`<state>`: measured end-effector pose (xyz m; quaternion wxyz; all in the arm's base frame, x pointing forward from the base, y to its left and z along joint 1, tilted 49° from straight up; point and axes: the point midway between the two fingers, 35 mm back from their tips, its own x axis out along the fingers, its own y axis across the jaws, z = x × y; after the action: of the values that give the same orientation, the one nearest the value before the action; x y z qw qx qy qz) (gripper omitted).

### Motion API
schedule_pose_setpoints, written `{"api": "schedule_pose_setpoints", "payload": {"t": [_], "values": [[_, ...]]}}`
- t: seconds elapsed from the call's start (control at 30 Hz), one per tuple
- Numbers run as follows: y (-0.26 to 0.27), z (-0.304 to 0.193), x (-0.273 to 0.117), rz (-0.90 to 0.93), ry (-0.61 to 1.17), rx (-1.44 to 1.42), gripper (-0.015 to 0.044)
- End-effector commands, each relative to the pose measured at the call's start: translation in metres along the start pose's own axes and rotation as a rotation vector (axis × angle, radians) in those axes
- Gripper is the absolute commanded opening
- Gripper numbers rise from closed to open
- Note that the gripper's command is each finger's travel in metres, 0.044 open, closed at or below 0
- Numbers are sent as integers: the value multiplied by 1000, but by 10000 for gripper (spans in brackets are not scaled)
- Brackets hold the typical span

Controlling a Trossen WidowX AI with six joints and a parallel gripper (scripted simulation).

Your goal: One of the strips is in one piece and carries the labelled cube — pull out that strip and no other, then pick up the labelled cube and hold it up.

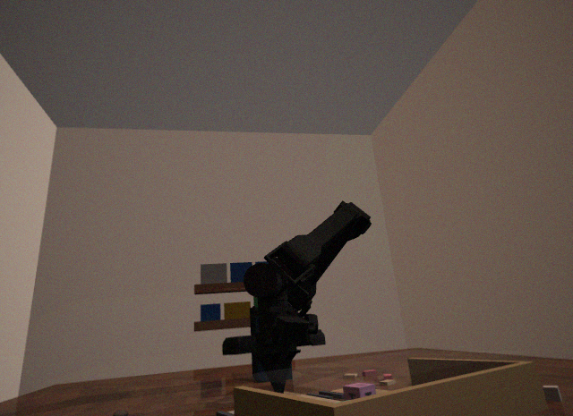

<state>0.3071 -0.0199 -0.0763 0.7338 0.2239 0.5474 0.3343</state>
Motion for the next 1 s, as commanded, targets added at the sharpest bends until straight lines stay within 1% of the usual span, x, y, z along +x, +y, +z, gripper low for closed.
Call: {"api": "schedule_pose_setpoints", "payload": {"t": [0.0,0.97], "values": [[1,-14,3,0,25,11,0],[1,-59,2,0,26,12,0]]}}
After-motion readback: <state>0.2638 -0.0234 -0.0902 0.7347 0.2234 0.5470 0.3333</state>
